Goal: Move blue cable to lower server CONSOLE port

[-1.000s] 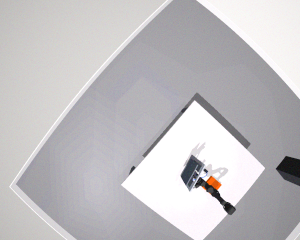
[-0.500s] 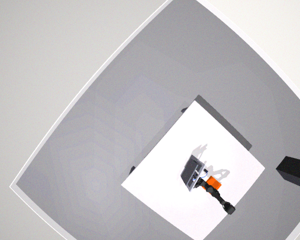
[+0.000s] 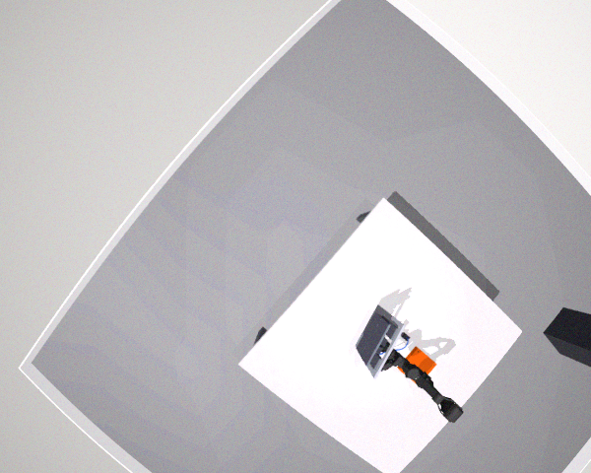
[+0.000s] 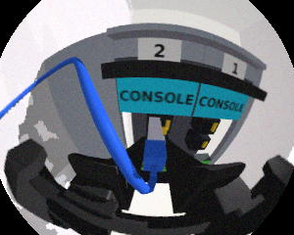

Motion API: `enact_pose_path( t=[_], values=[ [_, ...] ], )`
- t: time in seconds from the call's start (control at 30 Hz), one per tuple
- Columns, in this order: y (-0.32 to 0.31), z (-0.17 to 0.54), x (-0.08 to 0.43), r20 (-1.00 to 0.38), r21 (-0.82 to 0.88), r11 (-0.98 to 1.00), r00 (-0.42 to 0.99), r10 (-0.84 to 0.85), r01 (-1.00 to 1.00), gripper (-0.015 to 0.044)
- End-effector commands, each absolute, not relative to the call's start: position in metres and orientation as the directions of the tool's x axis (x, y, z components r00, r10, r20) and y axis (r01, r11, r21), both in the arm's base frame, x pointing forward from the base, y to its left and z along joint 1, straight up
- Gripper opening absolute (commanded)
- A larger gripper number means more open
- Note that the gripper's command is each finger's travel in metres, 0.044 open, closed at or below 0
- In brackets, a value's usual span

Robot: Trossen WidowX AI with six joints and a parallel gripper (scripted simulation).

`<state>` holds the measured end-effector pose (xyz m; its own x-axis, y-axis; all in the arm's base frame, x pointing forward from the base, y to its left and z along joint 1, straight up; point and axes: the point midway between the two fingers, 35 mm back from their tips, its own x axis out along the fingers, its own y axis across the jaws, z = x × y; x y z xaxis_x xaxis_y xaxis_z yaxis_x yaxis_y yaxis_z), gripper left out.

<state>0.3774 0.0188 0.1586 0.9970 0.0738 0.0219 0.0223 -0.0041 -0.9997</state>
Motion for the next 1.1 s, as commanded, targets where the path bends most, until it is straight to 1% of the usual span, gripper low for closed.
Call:
enact_pose_path(
  t=[0.0, 1.07],
  values=[
    [0.0189, 0.1614, 0.3791, 0.032, -0.999, 0.0, 0.997, 0.07, 0.032, 0.0],
    [0.0213, 0.1617, 0.3871, 0.035, -0.999, 0.001, 0.997, 0.07, 0.035, 0.0]
  ],
)
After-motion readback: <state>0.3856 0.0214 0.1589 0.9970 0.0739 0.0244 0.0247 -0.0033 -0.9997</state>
